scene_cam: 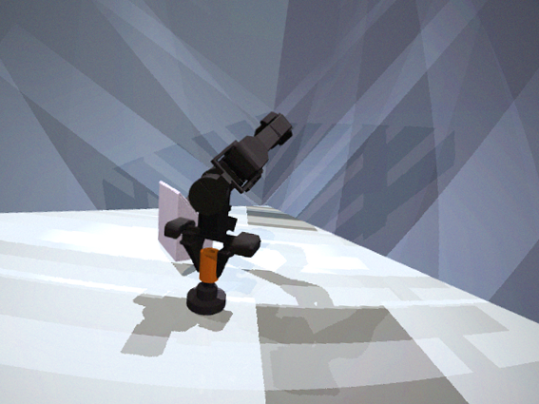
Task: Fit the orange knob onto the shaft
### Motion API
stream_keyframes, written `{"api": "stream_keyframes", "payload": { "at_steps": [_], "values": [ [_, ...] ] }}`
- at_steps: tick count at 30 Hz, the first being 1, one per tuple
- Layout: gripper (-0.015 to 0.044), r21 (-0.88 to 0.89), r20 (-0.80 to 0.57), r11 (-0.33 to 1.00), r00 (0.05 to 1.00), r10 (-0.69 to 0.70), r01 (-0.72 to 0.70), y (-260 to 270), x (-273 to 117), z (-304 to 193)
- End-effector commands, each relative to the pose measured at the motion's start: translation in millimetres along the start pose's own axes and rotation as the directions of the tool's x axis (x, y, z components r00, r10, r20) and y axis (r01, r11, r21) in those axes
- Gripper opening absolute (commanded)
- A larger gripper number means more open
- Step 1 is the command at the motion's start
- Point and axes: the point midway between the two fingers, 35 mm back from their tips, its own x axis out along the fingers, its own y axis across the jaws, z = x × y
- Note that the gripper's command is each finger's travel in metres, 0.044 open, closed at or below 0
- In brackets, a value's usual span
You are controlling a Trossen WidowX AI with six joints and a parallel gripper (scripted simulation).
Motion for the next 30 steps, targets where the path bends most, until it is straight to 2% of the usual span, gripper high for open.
{"api": "stream_keyframes", "payload": {
  "at_steps": [1,8,16,23,30],
  "values": [
    [0.0000,0.224,-0.001,0.974,1.000,-0.004,0.004,0.6,-1.1,-0.7],
    [0.0000,0.657,-0.001,0.754,1.000,-0.004,0.004,2.9,0.7,-0.9],
    [0.0000,0.957,-0.001,0.291,1.000,-0.004,0.003,4.4,0.7,-1.4],
    [0.0000,0.981,-0.002,-0.192,1.000,-0.004,0.001,3.7,-1.3,-1.7],
    [0.0000,0.793,-0.002,-0.610,1.000,-0.004,-0.001,2.6,-2.7,-0.5]
  ]
}}
